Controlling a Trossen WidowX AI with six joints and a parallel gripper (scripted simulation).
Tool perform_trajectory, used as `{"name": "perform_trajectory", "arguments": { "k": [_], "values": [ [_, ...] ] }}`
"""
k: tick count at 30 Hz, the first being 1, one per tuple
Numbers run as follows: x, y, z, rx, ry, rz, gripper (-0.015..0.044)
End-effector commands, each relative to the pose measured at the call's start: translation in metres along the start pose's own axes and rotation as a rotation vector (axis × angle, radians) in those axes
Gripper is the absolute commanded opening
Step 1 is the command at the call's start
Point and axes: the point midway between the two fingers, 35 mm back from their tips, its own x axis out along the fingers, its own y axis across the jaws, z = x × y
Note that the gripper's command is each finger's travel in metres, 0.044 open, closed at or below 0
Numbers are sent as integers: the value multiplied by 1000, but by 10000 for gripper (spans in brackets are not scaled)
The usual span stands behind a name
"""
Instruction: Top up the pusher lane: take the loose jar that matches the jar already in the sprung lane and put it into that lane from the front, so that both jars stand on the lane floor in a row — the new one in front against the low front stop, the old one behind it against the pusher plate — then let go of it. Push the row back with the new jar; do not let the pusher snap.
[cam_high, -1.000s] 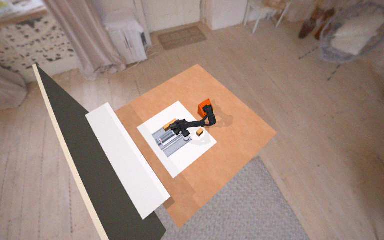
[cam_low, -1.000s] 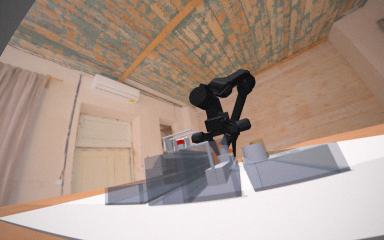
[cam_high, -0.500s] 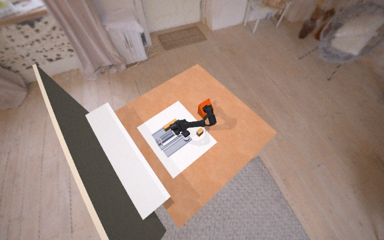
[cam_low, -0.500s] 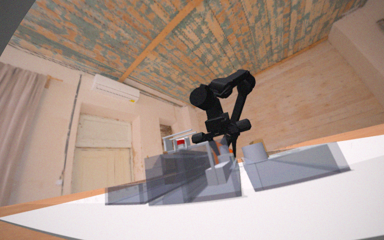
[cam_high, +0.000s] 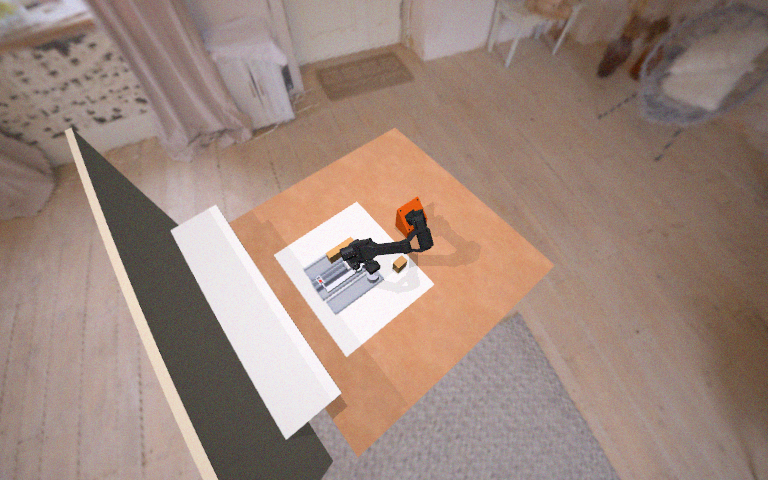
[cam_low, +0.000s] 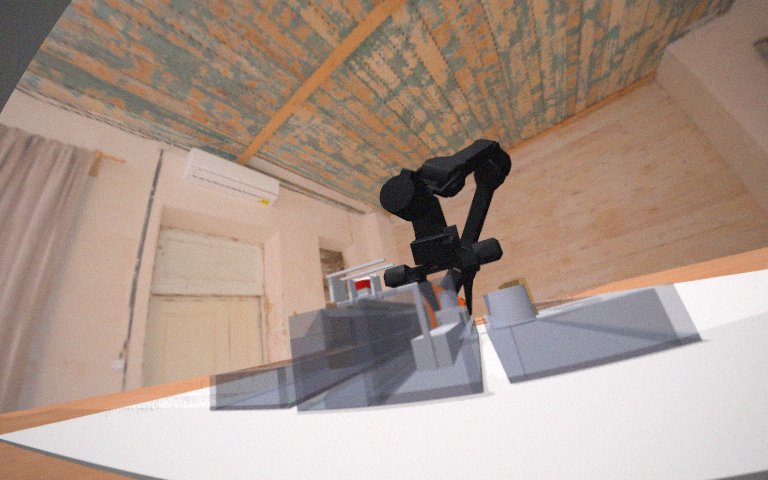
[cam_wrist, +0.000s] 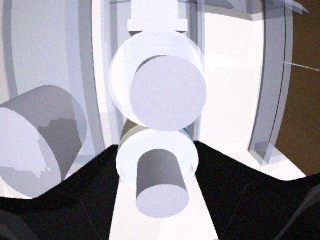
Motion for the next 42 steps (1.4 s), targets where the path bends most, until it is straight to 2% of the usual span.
{"name": "perform_trajectory", "arguments": {
  "k": [1,35,42],
  "values": [
    [-1,1,2,-8,-11,4,0],
    [0,0,-5,-8,-11,4,0],
    [1,0,-6,-8,-11,4,184]
  ]
}}
